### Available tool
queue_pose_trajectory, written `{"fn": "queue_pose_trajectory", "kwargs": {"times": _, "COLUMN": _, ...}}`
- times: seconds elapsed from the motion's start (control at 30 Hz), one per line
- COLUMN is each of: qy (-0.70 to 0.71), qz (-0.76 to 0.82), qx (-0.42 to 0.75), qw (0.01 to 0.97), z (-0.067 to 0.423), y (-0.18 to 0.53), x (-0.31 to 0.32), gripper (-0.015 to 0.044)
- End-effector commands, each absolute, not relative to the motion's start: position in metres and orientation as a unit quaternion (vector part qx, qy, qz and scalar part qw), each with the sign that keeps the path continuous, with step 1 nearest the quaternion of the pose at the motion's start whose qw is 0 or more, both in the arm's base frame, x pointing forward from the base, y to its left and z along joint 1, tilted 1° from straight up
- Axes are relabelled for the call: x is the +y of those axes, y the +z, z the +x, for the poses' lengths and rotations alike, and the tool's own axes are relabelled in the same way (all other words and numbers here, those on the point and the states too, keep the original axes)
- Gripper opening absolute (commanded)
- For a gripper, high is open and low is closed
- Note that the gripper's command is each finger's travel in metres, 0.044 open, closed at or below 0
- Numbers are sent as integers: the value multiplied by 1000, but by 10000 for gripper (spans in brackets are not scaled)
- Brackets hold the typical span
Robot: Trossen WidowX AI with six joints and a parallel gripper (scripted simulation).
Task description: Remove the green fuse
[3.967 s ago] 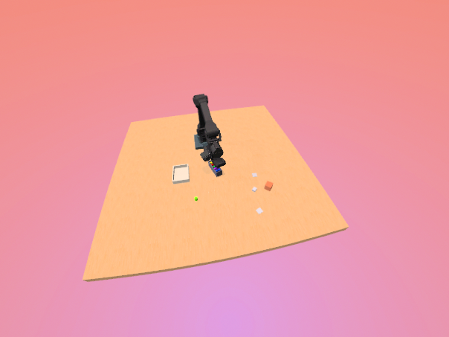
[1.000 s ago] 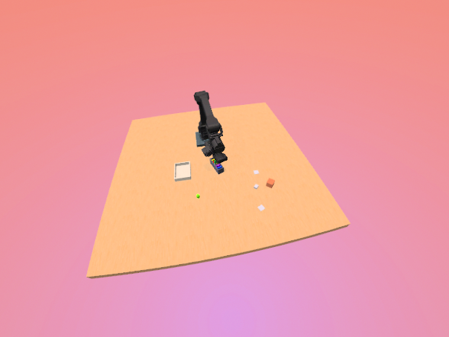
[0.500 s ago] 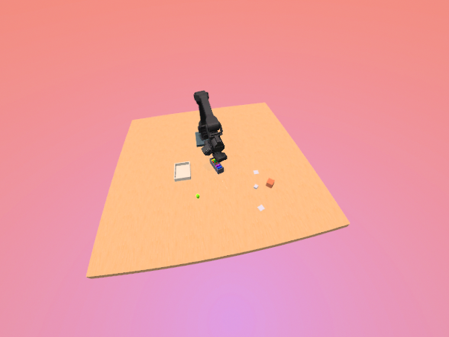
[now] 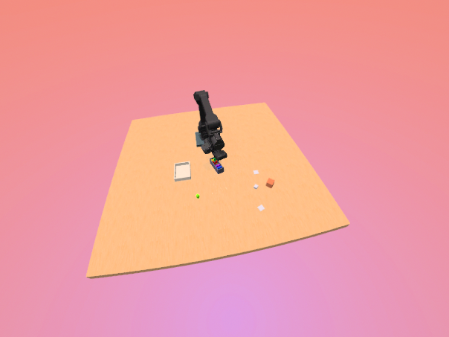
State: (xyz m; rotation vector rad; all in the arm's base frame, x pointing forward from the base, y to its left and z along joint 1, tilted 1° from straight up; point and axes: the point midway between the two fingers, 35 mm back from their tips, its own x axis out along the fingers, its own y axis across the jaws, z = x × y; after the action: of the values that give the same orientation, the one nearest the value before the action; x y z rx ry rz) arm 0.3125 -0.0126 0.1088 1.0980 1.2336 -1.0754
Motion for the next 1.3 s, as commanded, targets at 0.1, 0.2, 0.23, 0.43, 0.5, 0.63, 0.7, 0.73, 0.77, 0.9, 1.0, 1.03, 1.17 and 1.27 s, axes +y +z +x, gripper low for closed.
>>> {"fn": "queue_pose_trajectory", "kwargs": {"times": 0.1, "qy": -455, "qz": 466, "qx": 521, "qw": 552, "z": 312, "y": 121, "x": -12, "gripper": 0}}
{"fn": "queue_pose_trajectory", "kwargs": {"times": 0.2, "qy": -455, "qz": 466, "qx": 521, "qw": 552, "z": 312, "y": 122, "x": -13, "gripper": 0}}
{"fn": "queue_pose_trajectory", "kwargs": {"times": 0.23, "qy": -455, "qz": 466, "qx": 521, "qw": 552, "z": 313, "y": 122, "x": -16, "gripper": 0}}
{"fn": "queue_pose_trajectory", "kwargs": {"times": 0.43, "qy": -455, "qz": 466, "qx": 520, "qw": 552, "z": 316, "y": 123, "x": -48, "gripper": 0}}
{"fn": "queue_pose_trajectory", "kwargs": {"times": 0.5, "qy": -456, "qz": 465, "qx": 520, "qw": 553, "z": 317, "y": 123, "x": -60, "gripper": 0}}
{"fn": "queue_pose_trajectory", "kwargs": {"times": 0.63, "qy": -456, "qz": 465, "qx": 520, "qw": 553, "z": 317, "y": 124, "x": -83, "gripper": 0}}
{"fn": "queue_pose_trajectory", "kwargs": {"times": 0.7, "qy": -457, "qz": 464, "qx": 519, "qw": 553, "z": 316, "y": 124, "x": -94, "gripper": 0}}
{"fn": "queue_pose_trajectory", "kwargs": {"times": 0.73, "qy": -457, "qz": 464, "qx": 519, "qw": 553, "z": 315, "y": 124, "x": -100, "gripper": 0}}
{"fn": "queue_pose_trajectory", "kwargs": {"times": 0.77, "qy": -457, "qz": 464, "qx": 519, "qw": 553, "z": 315, "y": 125, "x": -106, "gripper": 0}}
{"fn": "queue_pose_trajectory", "kwargs": {"times": 0.9, "qy": -458, "qz": 463, "qx": 519, "qw": 554, "z": 311, "y": 125, "x": -129, "gripper": 0}}
{"fn": "queue_pose_trajectory", "kwargs": {"times": 1.0, "qy": -458, "qz": 463, "qx": 519, "qw": 554, "z": 307, "y": 125, "x": -147, "gripper": 0}}
{"fn": "queue_pose_trajectory", "kwargs": {"times": 1.03, "qy": -458, "qz": 463, "qx": 518, "qw": 554, "z": 305, "y": 125, "x": -152, "gripper": 0}}
{"fn": "queue_pose_trajectory", "kwargs": {"times": 1.17, "qy": -459, "qz": 462, "qx": 518, "qw": 555, "z": 298, "y": 126, "x": -175, "gripper": 0}}
{"fn": "queue_pose_trajectory", "kwargs": {"times": 1.27, "qy": -459, "qz": 461, "qx": 518, "qw": 555, "z": 291, "y": 126, "x": -193, "gripper": 0}}
